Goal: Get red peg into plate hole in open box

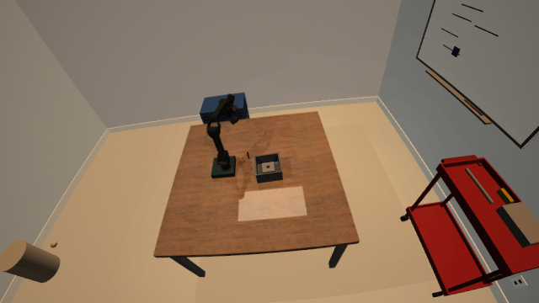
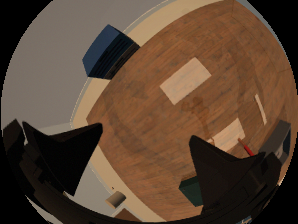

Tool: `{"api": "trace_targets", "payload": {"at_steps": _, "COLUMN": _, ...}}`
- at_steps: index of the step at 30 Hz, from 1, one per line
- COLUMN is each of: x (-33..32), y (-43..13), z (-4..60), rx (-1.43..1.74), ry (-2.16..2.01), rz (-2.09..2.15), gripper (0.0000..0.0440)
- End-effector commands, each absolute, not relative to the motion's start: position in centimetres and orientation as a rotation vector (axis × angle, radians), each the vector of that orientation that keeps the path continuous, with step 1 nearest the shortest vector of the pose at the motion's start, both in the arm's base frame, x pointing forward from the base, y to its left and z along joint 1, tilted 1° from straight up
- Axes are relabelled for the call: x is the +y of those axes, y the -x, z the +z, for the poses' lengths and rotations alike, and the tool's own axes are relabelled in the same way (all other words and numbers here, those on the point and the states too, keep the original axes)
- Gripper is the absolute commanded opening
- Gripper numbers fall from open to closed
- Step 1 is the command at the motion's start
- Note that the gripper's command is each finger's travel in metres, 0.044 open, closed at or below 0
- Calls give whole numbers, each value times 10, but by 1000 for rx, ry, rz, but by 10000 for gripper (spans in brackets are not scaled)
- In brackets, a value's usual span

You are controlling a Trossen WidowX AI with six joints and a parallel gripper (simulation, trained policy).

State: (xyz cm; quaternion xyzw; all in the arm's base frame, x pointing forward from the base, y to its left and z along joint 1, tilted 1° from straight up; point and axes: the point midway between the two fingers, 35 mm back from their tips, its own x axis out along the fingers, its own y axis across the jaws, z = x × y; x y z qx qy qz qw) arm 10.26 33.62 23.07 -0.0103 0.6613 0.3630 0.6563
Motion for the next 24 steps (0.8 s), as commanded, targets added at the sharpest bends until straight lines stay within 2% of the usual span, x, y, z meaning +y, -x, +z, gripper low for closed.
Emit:
{"api": "trace_targets", "payload": {"at_steps": 1, "x": 314, "y": -121, "z": 223, "rx": 1527, "ry": -44, "rz": 660, "gripper": 440}}
{"api": "trace_targets", "payload": {"at_steps": 24, "x": 187, "y": -173, "z": 167, "rx": 1621, "ry": -342, "rz": -174, "gripper": 440}}
